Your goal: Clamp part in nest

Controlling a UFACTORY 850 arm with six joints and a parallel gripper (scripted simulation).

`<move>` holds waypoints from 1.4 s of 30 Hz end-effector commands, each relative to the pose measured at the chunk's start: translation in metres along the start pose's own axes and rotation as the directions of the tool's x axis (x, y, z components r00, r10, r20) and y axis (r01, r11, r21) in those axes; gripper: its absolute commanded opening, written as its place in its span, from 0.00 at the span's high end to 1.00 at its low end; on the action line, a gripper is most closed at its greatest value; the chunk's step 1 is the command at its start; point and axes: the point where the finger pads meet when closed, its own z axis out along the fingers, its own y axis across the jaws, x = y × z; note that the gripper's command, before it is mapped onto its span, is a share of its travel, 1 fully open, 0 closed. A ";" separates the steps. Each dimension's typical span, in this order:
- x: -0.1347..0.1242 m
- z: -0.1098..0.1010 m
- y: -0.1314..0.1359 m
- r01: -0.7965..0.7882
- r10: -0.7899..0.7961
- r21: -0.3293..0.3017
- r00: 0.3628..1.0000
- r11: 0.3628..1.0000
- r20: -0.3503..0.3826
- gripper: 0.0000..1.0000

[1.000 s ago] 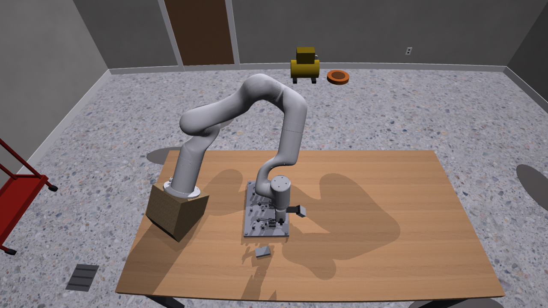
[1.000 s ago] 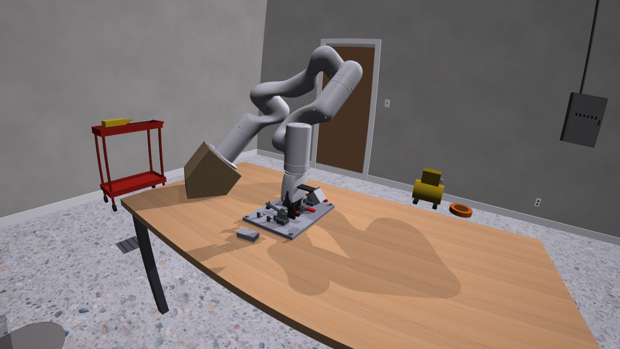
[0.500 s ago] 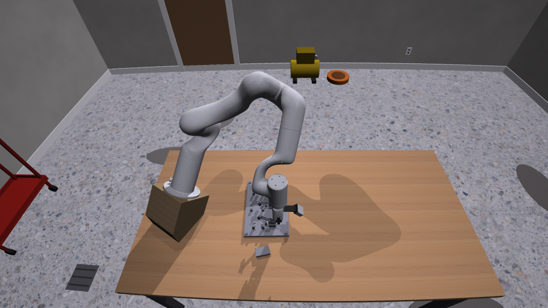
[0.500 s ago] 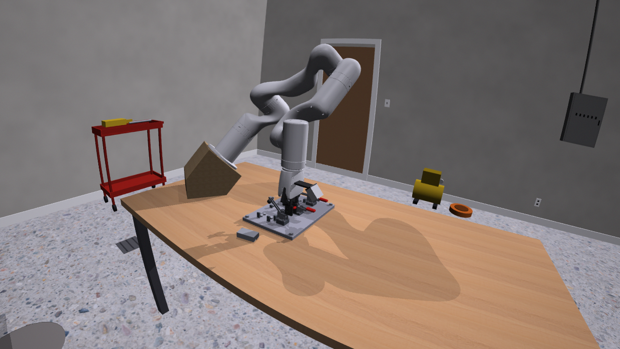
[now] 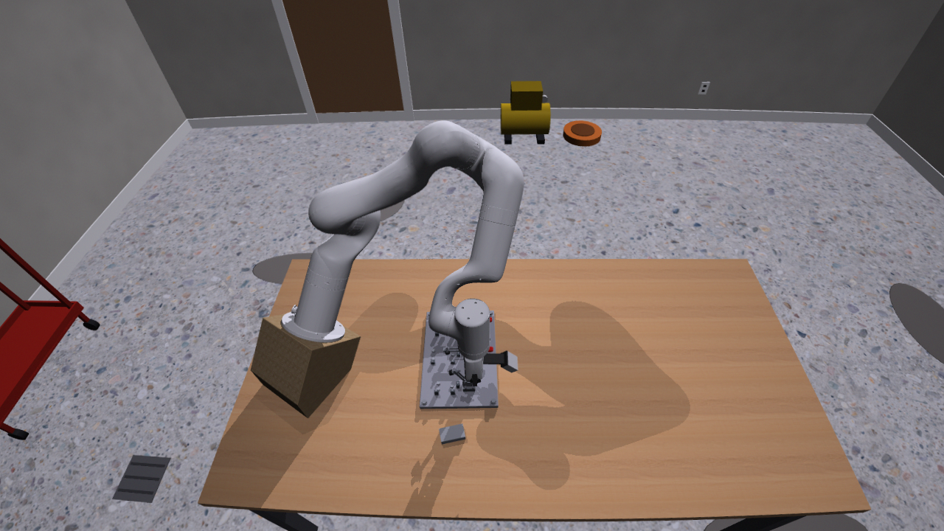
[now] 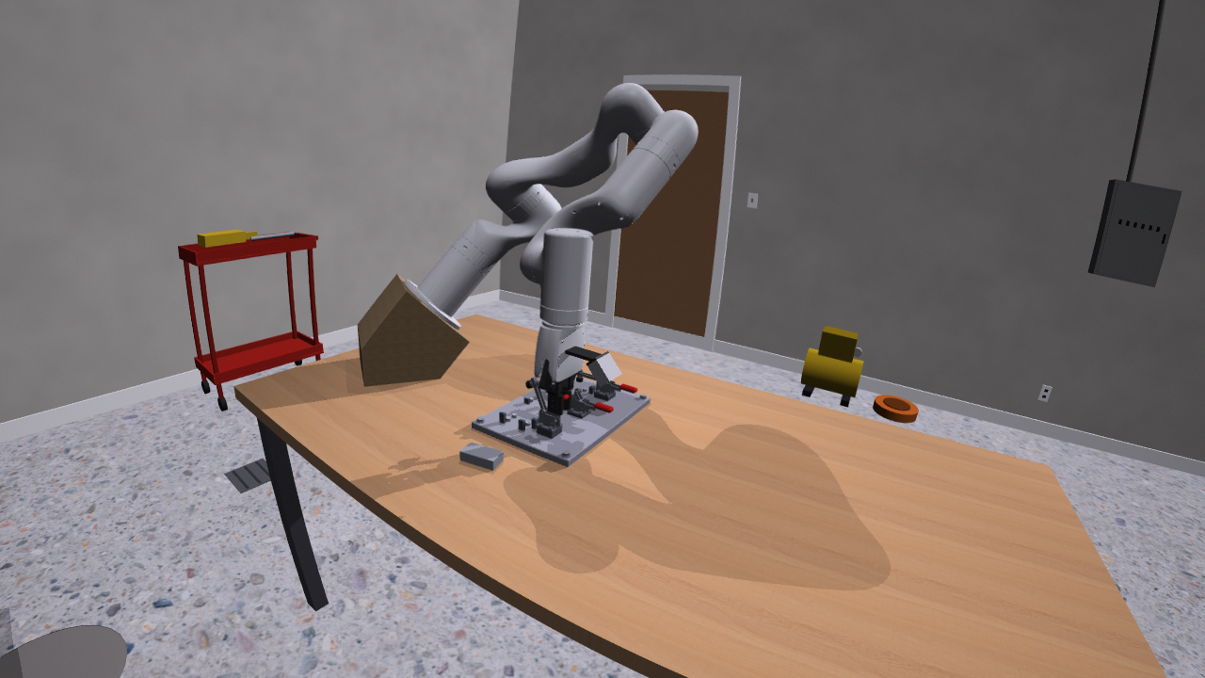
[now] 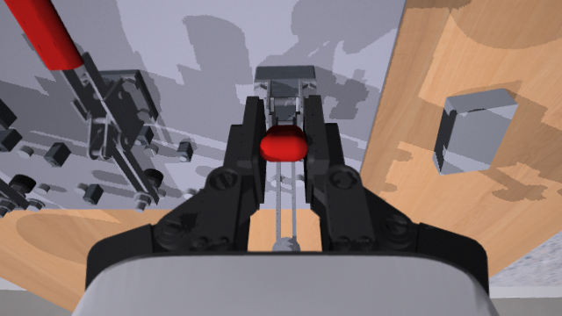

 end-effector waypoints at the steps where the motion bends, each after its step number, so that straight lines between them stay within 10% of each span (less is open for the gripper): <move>1: -0.004 -0.001 0.000 0.000 0.000 -0.001 1.000 1.000 -0.001 1.00; 42: -0.012 -0.001 0.000 0.000 0.000 -0.001 1.000 1.000 -0.001 1.00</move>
